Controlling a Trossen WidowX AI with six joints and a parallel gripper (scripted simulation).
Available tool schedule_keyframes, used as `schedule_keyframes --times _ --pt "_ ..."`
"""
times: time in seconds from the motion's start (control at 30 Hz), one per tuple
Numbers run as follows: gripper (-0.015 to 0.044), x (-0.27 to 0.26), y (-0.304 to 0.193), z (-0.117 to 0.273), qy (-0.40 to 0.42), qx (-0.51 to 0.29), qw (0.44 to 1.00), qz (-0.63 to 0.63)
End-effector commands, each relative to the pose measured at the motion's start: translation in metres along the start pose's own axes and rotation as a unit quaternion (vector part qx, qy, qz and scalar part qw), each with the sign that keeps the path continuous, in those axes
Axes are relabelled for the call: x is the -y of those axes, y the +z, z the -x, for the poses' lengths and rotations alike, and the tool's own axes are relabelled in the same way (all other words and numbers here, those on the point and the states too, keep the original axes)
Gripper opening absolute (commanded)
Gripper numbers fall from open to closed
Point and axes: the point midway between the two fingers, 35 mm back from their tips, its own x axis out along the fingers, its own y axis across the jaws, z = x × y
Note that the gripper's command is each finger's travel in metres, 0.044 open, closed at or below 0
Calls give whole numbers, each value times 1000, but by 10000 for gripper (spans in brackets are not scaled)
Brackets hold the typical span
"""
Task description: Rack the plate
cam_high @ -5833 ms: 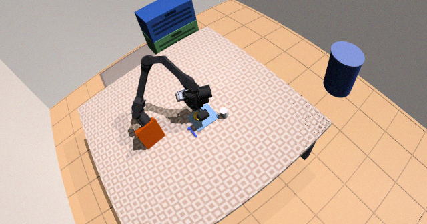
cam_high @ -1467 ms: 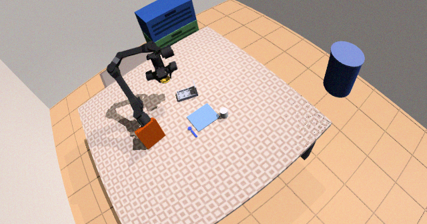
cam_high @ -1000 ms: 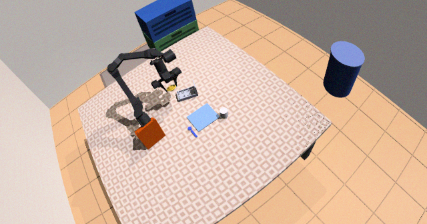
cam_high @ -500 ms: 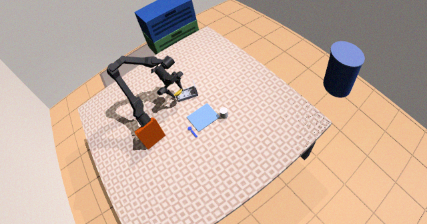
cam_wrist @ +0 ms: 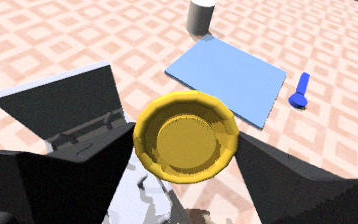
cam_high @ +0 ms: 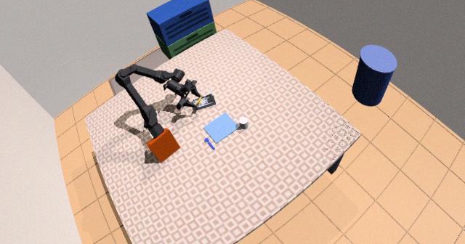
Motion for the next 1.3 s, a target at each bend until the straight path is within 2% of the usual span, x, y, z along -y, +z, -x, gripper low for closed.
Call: schedule_keyframes --times 0.0,0.77,1.13,1.27 --pt "0 0 -4 -2 28 39 998 27" --pt "0 -6 -30 24 218 218 947 92" --pt "0 5 -37 50 303 280 907 83" --pt "0 6 -37 52 307 284 905 81"
